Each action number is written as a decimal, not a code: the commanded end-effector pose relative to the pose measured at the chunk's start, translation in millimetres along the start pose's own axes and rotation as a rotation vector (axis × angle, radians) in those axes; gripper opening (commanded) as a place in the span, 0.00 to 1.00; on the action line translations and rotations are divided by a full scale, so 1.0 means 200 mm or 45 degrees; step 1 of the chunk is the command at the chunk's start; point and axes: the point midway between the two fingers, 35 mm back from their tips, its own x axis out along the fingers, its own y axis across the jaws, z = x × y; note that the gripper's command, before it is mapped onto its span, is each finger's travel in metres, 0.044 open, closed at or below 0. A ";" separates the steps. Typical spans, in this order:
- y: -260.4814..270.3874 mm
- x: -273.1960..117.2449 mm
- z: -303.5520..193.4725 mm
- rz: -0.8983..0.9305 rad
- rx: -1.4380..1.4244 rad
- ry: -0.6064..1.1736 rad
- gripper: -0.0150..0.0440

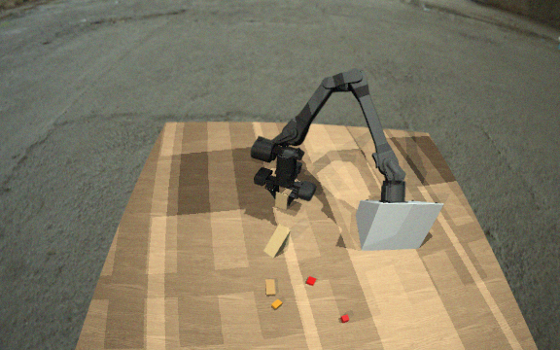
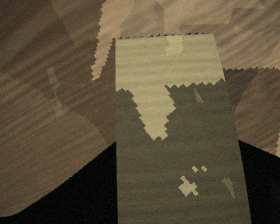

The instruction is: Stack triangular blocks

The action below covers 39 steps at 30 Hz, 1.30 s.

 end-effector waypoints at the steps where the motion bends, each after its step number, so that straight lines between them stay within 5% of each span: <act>1: 0.00 0.01 -0.01 -0.003 -0.008 0.007 0.25; 24: 0.00 0.01 -0.01 -0.003 -0.008 0.007 0.25; 39: 0.00 0.00 0.00 0.000 0.000 0.000 0.92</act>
